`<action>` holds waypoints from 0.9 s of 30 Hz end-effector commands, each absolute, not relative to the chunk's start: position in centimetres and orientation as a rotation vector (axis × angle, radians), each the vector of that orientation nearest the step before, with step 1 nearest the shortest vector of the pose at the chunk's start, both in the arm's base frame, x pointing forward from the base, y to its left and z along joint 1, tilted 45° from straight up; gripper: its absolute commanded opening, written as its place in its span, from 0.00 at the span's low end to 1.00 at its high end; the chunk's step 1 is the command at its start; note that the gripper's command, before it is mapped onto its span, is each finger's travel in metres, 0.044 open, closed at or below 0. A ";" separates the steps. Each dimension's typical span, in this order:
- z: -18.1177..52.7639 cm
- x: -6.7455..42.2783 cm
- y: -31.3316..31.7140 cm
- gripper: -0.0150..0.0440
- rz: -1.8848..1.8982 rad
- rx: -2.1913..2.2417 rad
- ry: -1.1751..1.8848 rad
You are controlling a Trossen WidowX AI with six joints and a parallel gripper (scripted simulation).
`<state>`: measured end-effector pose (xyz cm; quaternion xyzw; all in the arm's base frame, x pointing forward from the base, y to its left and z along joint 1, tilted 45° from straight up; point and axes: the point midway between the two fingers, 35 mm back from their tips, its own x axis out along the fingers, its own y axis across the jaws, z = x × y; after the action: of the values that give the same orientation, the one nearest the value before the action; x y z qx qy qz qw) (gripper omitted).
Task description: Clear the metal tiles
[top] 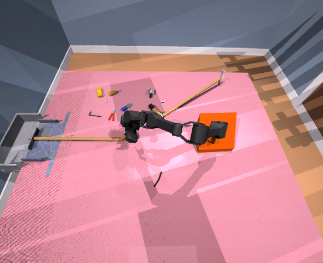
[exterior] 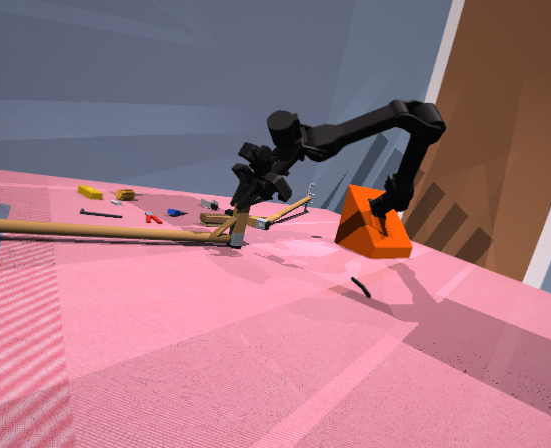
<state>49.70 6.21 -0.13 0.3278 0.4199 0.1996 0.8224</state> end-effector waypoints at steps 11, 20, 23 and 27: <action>0.2 48.4 5.6 0.25 0.423 0.696 0.887; 0.2 47.6 5.4 0.25 0.422 0.696 0.887; 0.3 47.3 5.4 0.25 0.422 0.696 0.887; 0.3 47.0 5.3 0.25 0.422 0.696 0.887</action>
<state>47.17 5.77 -0.15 0.3280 0.4233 0.1986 0.8208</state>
